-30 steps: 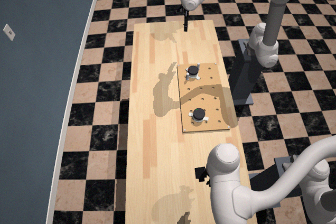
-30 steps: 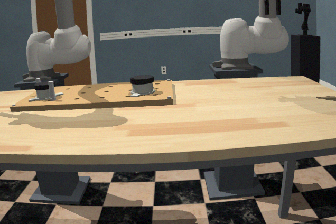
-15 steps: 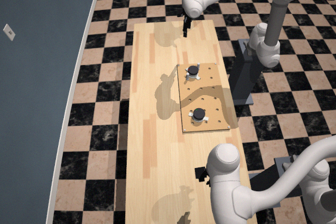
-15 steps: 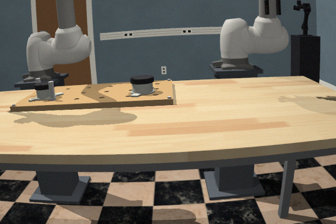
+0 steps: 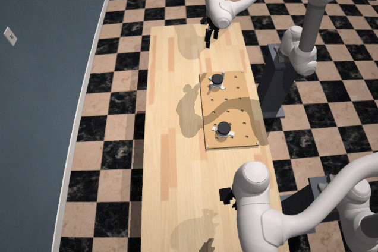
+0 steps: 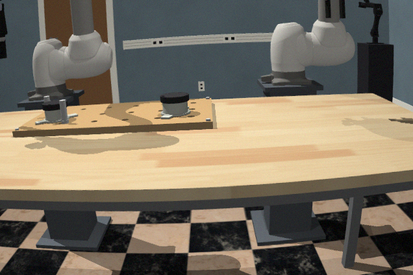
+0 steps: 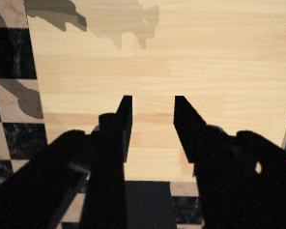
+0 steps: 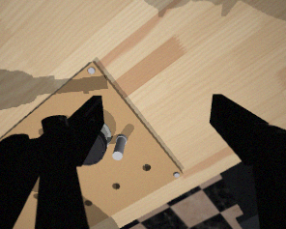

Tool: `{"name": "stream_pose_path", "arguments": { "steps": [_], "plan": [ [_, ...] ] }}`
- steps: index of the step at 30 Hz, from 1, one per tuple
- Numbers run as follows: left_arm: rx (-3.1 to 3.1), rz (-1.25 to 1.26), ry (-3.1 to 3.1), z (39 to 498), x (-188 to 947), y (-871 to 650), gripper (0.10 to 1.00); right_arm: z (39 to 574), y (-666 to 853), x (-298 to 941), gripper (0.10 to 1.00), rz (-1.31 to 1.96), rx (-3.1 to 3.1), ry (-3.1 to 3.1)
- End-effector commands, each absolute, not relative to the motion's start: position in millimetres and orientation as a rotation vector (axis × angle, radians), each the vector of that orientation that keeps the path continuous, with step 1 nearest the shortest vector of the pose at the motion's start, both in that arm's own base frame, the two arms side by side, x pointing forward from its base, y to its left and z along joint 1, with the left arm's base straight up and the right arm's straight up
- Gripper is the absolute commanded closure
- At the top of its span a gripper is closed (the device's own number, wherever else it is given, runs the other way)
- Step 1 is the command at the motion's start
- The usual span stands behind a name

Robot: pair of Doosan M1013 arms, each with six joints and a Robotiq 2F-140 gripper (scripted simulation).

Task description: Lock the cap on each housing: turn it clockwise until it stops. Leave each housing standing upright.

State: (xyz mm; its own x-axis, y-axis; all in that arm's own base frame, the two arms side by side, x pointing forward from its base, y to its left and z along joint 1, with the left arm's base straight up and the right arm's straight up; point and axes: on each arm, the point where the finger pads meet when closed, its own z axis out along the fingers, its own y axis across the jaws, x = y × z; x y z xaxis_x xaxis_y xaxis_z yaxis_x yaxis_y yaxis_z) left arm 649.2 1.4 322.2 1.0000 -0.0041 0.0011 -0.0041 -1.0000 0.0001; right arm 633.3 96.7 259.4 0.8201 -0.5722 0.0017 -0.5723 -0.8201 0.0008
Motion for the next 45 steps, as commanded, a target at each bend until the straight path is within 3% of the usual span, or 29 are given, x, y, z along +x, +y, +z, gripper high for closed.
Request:
{"name": "stream_pose_path", "arguments": {
  "steps": [1, 45],
  "plan": [
    [3.142, 0.004, -0.006, 323, 649, 1, 0.770, 253, 107, 632, 0.403, 0.004, 2.962, -1.042],
    [3.142, 0.004, -0.006, 323, 649, 1, 0.770, 176, 228, 611, 0.403, 0.007, 2.363, -2.070]
  ]
}}
